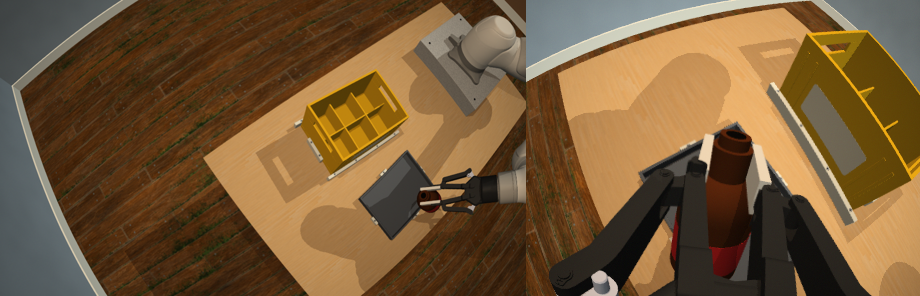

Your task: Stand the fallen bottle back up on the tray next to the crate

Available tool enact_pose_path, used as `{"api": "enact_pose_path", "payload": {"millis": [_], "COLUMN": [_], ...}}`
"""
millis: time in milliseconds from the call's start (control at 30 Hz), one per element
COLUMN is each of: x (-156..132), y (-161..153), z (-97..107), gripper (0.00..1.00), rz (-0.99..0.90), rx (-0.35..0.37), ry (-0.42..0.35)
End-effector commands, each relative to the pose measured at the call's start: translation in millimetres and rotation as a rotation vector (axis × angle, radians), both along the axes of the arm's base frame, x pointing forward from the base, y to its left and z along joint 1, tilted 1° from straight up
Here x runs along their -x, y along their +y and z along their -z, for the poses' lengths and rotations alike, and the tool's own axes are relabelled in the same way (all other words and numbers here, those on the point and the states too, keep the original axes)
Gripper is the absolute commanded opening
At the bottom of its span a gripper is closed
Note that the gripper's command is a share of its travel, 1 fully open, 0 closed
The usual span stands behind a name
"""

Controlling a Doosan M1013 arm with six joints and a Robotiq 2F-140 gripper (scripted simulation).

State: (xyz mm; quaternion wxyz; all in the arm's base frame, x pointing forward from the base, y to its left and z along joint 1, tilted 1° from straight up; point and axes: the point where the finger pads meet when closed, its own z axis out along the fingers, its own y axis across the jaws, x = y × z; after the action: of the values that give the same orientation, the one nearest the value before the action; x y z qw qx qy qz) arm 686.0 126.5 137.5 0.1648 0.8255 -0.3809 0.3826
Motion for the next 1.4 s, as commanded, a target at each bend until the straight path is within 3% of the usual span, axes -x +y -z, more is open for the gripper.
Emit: {"api": "enact_pose_path", "payload": {"millis": [0,500,1367], "x": [3.3,3.7,4.9], "y": [1.0,0.6,1.4], "z": [2.6,3.3,5.7], "gripper": [0.10,0.10,0.10], "rz": [-0.001,0.001,0.005], "rx": [0.006,0.017,0.121], "ry": [0.001,-0.006,-0.092]}}
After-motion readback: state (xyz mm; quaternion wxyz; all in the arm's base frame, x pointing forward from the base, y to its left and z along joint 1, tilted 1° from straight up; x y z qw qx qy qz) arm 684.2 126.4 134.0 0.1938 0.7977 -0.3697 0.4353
